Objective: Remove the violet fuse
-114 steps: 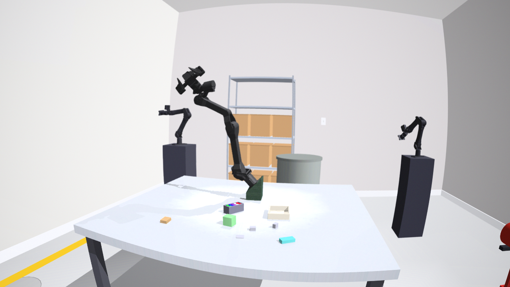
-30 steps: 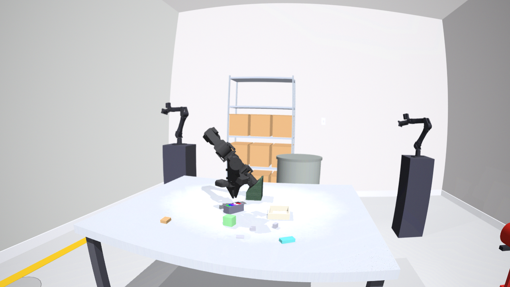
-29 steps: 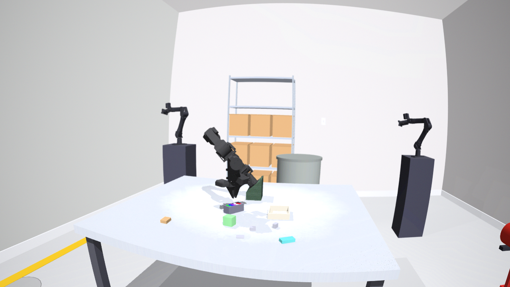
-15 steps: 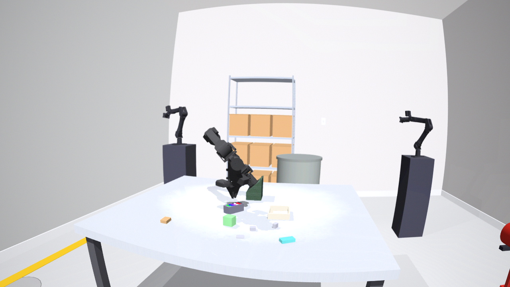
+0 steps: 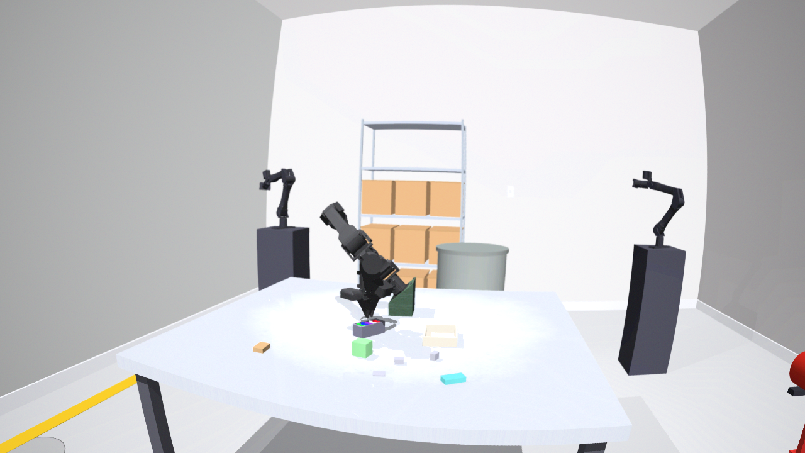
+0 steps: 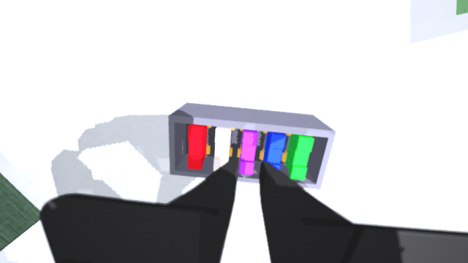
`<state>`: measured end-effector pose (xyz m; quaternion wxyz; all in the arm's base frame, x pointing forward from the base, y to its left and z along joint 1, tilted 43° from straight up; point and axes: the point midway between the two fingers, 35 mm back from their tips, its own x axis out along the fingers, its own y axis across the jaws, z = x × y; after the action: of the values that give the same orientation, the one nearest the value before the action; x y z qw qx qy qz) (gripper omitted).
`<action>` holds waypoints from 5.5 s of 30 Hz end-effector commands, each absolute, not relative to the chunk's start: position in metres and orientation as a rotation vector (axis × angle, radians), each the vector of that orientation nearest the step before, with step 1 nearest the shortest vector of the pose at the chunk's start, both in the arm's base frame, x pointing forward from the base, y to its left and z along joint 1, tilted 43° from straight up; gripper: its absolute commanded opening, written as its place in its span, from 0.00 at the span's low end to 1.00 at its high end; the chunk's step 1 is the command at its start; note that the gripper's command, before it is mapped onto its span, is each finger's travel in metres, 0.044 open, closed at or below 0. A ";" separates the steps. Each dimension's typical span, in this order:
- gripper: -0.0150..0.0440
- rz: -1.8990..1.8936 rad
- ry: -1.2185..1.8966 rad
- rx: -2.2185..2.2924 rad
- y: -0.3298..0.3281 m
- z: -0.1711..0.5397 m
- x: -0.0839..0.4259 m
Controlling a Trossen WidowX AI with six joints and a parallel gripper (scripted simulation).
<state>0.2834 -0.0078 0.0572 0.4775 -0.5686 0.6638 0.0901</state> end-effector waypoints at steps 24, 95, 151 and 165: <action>0.36 0.218 1.622 -1.396 -0.018 0.047 0.285; 0.25 0.220 1.622 -1.392 -0.009 0.055 0.284; 0.25 0.223 1.621 -1.393 0.024 0.081 0.282; 0.25 0.241 1.613 -1.384 0.084 0.038 0.297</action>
<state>0.2948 0.0684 0.0476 0.4765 -0.5696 0.6627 0.0968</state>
